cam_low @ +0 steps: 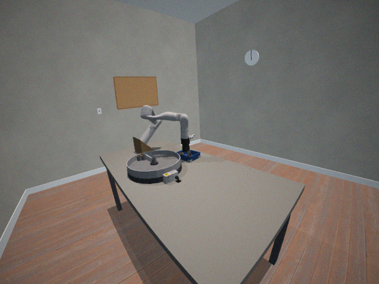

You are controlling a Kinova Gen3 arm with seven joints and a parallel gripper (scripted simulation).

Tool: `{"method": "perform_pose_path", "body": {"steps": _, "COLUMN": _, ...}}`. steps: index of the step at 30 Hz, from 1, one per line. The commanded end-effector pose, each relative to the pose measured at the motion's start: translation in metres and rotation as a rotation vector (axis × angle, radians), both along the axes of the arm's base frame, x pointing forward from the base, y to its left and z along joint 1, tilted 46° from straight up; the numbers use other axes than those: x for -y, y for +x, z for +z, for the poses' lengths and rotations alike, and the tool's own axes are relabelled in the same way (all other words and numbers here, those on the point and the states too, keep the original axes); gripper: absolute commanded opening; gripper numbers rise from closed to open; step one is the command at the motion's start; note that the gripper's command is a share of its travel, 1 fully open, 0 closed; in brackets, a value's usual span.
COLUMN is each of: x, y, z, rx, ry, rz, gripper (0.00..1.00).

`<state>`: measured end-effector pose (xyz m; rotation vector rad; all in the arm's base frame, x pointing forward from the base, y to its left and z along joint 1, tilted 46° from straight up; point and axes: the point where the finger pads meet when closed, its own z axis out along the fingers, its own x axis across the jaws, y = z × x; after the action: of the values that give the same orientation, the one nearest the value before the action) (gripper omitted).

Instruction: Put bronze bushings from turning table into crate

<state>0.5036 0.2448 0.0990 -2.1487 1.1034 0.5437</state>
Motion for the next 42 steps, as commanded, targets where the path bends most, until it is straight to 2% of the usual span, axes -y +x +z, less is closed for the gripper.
{"method": "perform_pose_path", "body": {"steps": 1, "x": 0.0007, "y": 0.0007, "z": 0.0007, "rx": 0.001, "ry": 0.000, "rz": -0.002, "gripper": 0.47}}
{"method": "perform_pose_path", "body": {"steps": 42, "x": 0.0045, "y": 0.0010, "z": 0.0050, "rx": 0.001, "ry": 0.000, "rz": -0.002, "gripper": 0.47}}
